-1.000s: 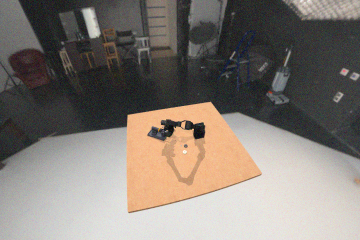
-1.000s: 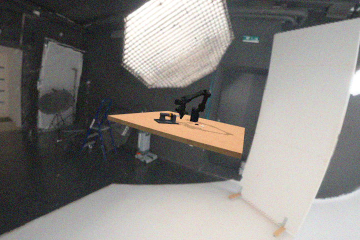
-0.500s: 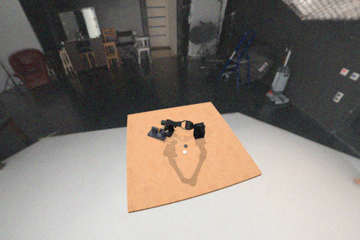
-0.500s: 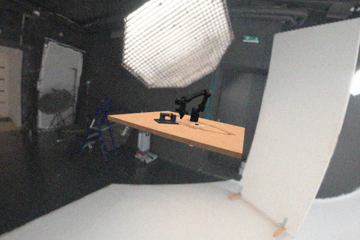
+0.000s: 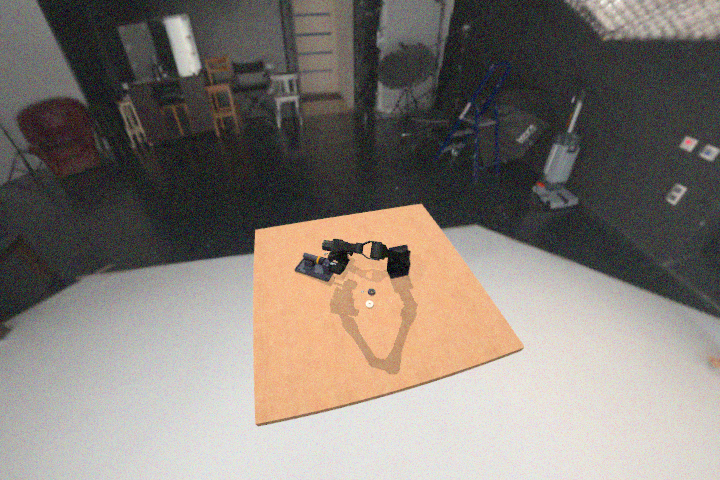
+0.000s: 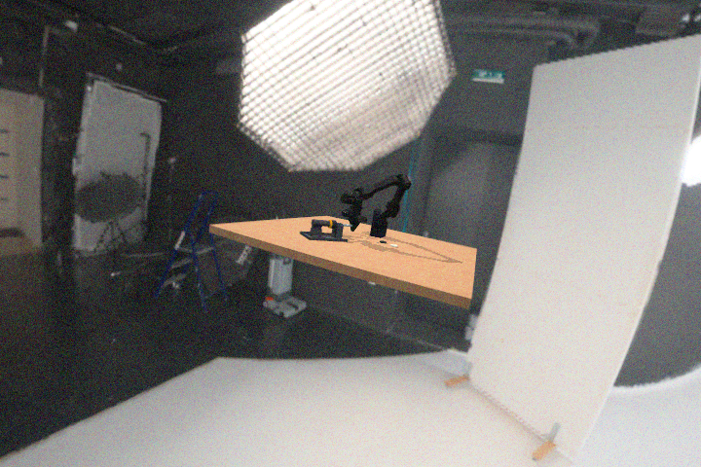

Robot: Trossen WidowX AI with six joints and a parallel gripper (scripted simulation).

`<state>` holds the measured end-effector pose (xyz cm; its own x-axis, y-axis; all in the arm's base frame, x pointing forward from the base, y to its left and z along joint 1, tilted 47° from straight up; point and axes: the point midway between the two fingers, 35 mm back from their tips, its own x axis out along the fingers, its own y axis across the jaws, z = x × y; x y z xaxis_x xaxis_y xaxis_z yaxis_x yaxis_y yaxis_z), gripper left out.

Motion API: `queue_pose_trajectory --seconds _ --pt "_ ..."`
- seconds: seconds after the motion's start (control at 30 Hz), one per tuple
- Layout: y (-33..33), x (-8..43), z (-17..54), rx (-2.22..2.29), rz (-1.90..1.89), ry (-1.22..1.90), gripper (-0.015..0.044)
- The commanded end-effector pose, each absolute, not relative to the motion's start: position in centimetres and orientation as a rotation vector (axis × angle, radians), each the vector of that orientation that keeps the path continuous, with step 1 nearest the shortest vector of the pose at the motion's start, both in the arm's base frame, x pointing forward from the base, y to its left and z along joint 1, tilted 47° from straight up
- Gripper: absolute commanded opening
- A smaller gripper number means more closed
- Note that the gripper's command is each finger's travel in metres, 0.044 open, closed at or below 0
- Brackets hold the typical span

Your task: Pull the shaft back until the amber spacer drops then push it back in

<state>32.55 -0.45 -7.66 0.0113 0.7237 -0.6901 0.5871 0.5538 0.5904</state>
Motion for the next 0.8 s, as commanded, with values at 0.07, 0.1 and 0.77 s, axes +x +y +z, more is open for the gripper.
queue_pose_trajectory --seconds 0.07,0.1,0.77 --pt "-0.40 32.45 -7.59 1.119 0.150 1.670 0.0000" --pt "-0.39 32.44 -7.58 1.119 0.150 1.670 0.0000" --pt "-0.30 32.26 -7.49 1.120 0.150 1.670 0.0000"
